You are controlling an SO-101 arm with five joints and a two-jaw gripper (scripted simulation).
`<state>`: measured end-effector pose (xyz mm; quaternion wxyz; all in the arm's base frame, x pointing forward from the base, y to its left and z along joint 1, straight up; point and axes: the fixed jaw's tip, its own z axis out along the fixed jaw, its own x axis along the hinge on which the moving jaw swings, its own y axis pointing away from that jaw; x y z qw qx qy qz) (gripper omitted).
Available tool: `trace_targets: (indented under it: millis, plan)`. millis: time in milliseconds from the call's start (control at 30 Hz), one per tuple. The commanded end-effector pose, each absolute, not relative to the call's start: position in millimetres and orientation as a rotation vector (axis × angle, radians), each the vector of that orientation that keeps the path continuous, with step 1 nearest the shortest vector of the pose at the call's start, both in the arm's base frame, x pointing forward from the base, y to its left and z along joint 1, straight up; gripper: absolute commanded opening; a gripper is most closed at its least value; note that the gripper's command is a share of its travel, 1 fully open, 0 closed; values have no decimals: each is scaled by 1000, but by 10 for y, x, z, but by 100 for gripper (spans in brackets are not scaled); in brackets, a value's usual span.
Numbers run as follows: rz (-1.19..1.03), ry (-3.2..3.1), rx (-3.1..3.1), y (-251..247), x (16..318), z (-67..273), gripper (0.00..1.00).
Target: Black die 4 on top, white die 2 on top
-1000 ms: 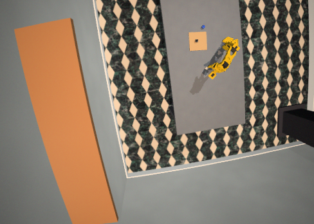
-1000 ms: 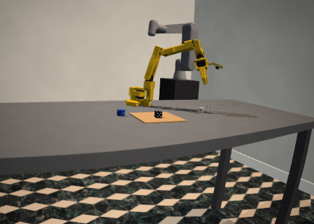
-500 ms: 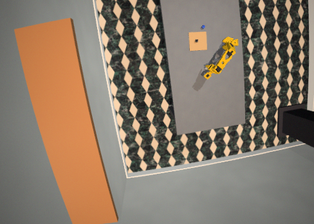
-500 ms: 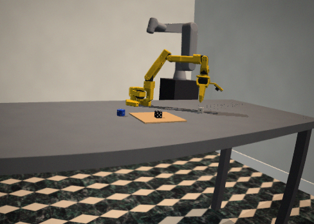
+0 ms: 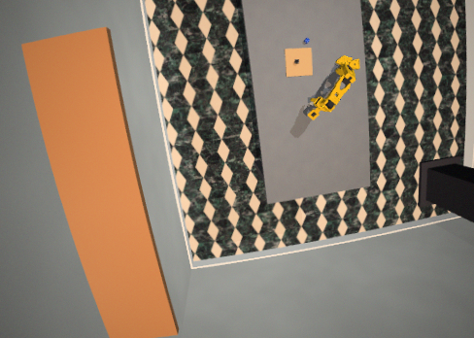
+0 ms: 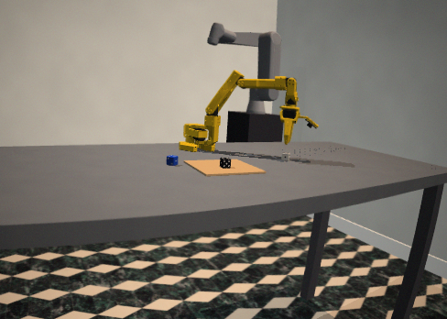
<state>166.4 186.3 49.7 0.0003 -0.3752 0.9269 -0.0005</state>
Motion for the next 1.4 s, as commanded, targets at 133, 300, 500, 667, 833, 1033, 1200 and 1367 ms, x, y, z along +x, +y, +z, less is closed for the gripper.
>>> trace_targets:
  millis: [133,300,500,667,833,1033,1200,1367]
  plan:
    - [43,2857,-1156,1923,1691,641,28]
    - [40,2860,-1158,1920,1688,636,28]
    - [34,2868,-1161,1915,1683,596,28]
    - [34,2868,-1161,1920,1688,546,28]
    - [33,2869,-1162,1926,1694,480,28]
    - [32,2871,-1162,1931,1698,369,28]
    - [31,2872,-1163,1931,1698,285,28]
    - [30,2873,-1163,1930,1697,245,28]
